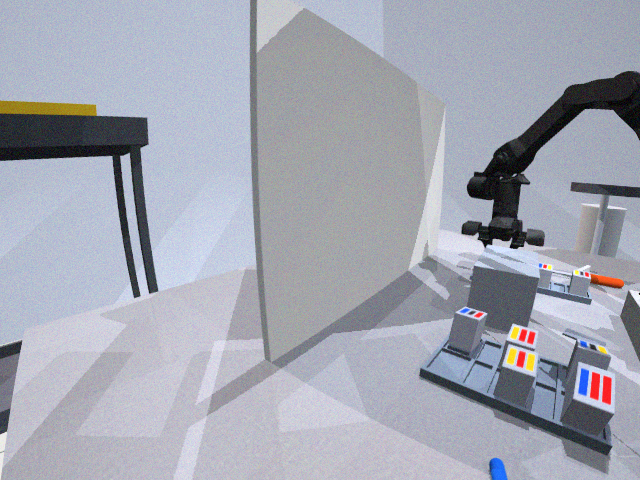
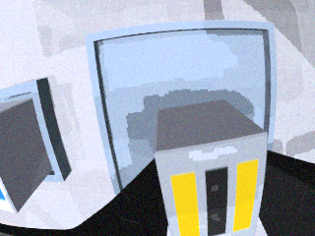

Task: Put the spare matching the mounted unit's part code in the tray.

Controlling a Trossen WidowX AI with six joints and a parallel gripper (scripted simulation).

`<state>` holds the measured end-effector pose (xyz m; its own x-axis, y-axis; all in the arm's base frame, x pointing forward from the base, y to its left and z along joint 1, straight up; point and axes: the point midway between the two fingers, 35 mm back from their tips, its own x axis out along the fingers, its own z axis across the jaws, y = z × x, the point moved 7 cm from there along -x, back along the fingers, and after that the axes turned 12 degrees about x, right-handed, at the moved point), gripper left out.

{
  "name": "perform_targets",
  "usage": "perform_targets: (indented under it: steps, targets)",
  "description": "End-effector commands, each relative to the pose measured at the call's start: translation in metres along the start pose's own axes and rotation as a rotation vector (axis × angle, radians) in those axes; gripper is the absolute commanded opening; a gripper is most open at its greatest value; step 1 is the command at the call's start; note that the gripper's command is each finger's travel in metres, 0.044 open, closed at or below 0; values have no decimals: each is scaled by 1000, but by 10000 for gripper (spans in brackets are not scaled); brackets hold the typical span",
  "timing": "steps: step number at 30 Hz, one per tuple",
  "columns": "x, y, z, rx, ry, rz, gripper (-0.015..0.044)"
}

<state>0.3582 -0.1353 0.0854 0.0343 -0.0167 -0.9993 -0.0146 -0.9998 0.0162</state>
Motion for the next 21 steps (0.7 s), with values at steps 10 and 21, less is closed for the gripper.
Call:
perform_targets:
  steps: [10, 21]
  targets:
    - [-1, 0, 0, 0, 1, 0, 440]
    - [-107, 0, 0, -4, -3, 1, 440]
